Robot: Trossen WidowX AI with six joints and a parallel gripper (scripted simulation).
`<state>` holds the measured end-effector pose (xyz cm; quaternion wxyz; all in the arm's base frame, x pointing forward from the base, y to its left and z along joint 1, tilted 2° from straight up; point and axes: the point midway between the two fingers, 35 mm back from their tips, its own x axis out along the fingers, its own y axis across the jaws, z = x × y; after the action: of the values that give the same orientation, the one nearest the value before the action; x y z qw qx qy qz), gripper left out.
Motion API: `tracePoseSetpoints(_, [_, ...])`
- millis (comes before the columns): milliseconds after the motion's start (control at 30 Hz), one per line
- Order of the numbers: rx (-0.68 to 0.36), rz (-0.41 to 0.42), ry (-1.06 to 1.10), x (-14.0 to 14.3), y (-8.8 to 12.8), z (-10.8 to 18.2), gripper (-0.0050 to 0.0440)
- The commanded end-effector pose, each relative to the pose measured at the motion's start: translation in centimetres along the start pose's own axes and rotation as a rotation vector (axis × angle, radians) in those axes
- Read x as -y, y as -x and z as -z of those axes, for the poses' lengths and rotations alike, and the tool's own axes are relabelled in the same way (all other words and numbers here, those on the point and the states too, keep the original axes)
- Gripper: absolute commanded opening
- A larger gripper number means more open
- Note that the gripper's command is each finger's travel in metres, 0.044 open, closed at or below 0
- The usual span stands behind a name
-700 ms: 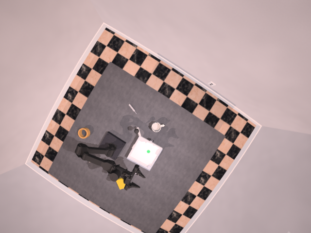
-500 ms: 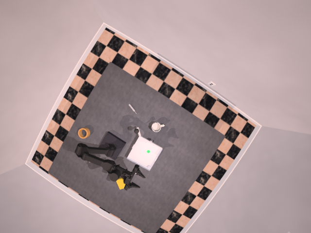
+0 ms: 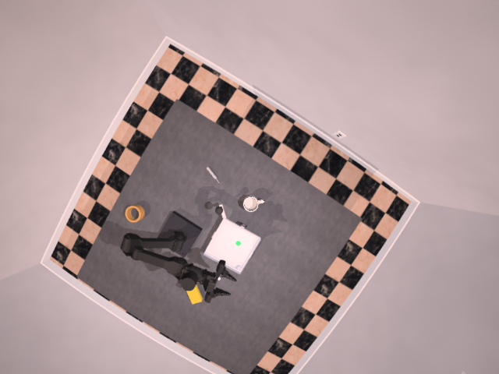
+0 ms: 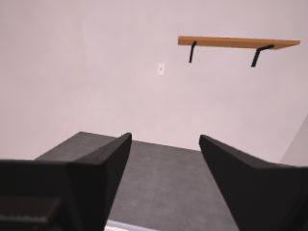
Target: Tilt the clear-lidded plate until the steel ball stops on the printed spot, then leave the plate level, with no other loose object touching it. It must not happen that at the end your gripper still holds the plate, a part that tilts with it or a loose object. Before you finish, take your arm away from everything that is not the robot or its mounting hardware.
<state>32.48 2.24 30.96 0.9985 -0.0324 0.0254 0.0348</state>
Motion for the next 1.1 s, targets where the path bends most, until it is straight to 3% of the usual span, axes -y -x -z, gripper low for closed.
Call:
tracePoseSetpoints(0, [-0.094,-0.092,0.079,-2.8,-1.1,0.8,0.0300])
tracePoseSetpoints(100, [-0.210,-0.214,0.190,-6.5,-1.8,2.3,0.0300])
tracePoseSetpoints(133, [-0.210,-0.214,0.190,-6.5,-1.8,2.3,0.0300])
tracePoseSetpoints(167, [-0.265,-0.278,0.250,-8.3,-1.9,3.0,0.0300])
tracePoseSetpoints(200, [-0.265,-0.278,0.250,-8.3,-1.9,3.0,0.0300])
tracePoseSetpoints(233, [-0.316,-0.344,0.313,-10.2,-1.8,3.8,0.0300])
tracePoseSetpoints(267, [-0.316,-0.344,0.313,-10.2,-1.8,3.8,0.0300])
tracePoseSetpoints(300, [-0.365,-0.412,0.378,-12.0,-1.6,4.5,0.0300])
tracePoseSetpoints(400, [-0.365,-0.412,0.378,-12.0,-1.6,4.5,0.0300])
tracePoseSetpoints(467, [-0.454,-0.553,0.514,-15.6,-0.6,6.0,0.0300])
tracePoseSetpoints(567, [-0.494,-0.625,0.586,-17.2,0.1,6.7,0.0300])
tracePoseSetpoints(600, [-0.531,-0.699,0.659,-18.9,1.0,7.5,0.0300])
tracePoseSetpoints(633, [-0.531,-0.699,0.659,-18.9,1.0,7.5,0.0300])
tracePoseSetpoints(667, [-0.565,-0.774,0.735,-20.4,2.0,8.1,0.0300])
tracePoseSetpoints(700, [-0.565,-0.774,0.735,-20.4,2.0,8.1,0.0300])
tracePoseSetpoints(733, [-0.597,-0.849,0.812,-21.8,3.1,8.8,0.0300])
tracePoseSetpoints(767, [-0.597,-0.849,0.812,-21.8,3.1,8.8,0.0300])
tracePoseSetpoints(800, [-0.626,-0.926,0.890,-23.2,4.3,9.5,0.0300])
tracePoseSetpoints(833, [-0.626,-0.926,0.890,-23.2,4.3,9.5,0.0300])
tracePoseSetpoints(867, [-0.652,-1.003,0.970,-24.4,5.6,10.1,0.0300])
tracePoseSetpoints(967, [-0.652,-1.003,0.970,-24.4,5.6,10.1,0.0300])
tracePoseSetpoints(1033, [-0.696,-1.159,1.134,-26.5,8.5,11.2,0.0300])
tracePoseSetpoints(1067, [-0.696,-1.159,1.134,-26.5,8.5,11.2,0.0300])
